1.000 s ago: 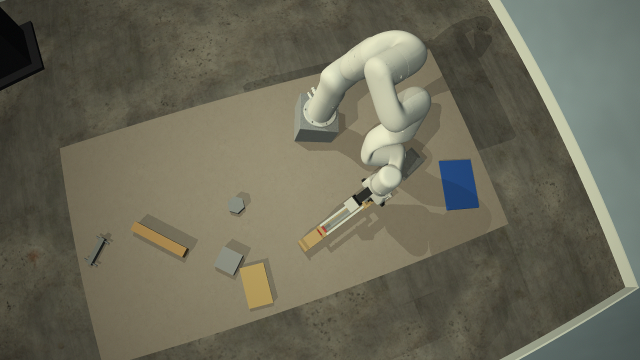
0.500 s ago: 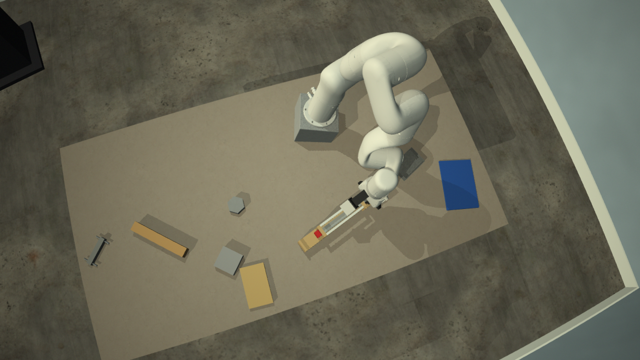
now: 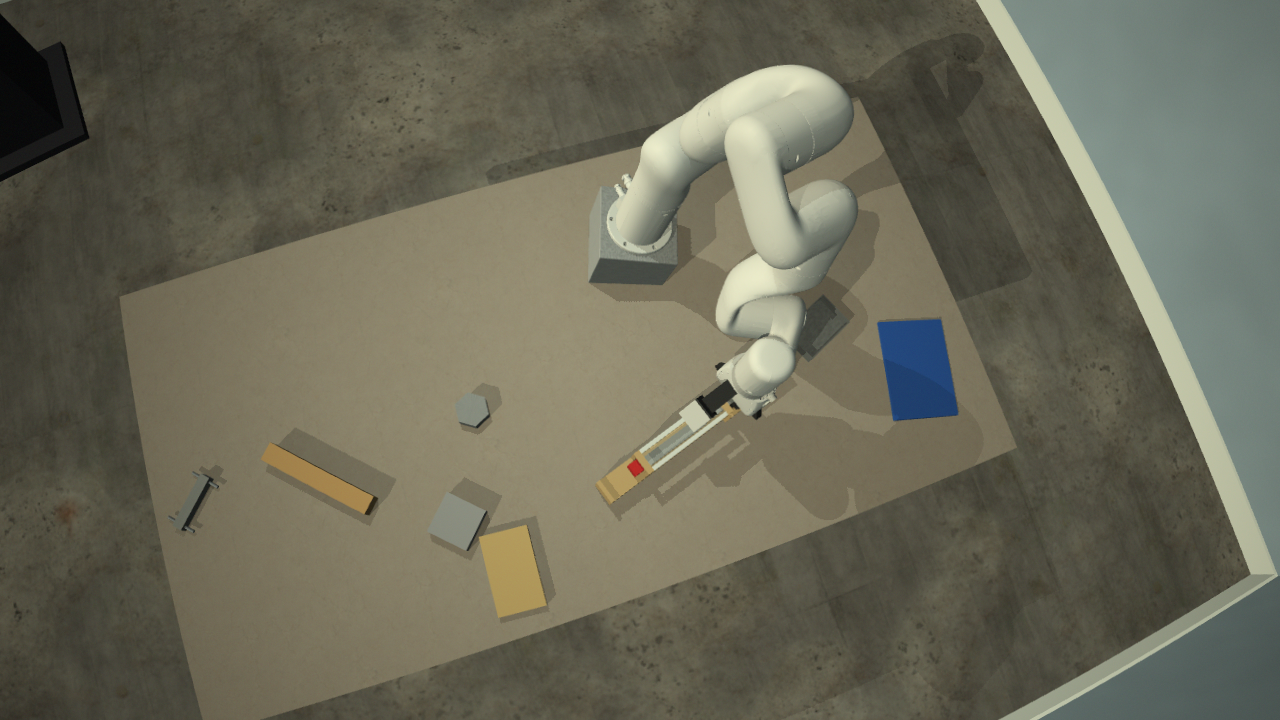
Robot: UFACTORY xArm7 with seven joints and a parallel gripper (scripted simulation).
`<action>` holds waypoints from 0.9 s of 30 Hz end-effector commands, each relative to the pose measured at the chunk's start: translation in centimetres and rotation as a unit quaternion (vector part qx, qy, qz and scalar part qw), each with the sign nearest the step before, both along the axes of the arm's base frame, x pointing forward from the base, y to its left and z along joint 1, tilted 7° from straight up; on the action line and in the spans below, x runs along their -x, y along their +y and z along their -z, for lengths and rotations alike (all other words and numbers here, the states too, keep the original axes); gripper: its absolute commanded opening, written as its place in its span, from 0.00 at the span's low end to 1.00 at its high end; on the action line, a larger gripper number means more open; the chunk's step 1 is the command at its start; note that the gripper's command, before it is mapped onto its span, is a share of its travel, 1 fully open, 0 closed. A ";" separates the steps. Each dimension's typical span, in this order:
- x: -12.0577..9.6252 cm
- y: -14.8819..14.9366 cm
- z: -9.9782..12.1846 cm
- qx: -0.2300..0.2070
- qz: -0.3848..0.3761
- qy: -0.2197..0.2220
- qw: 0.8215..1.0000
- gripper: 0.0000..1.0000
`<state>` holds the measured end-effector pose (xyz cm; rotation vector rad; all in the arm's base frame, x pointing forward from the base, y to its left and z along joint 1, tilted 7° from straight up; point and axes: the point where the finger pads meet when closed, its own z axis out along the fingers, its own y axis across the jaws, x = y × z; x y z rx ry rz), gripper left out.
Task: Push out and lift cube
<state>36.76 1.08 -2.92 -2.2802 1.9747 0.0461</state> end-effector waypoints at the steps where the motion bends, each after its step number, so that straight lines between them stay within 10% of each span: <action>1: -0.1 0.0 -0.1 0.000 0.000 -0.002 1.000 0.00; 3: -0.1 0.0 -0.1 0.000 0.000 -0.002 1.000 0.00; 4: -0.1 0.0 -0.1 0.000 0.000 -0.002 1.000 0.38; 27: -0.1 0.0 -0.1 0.000 0.000 -0.002 1.000 0.38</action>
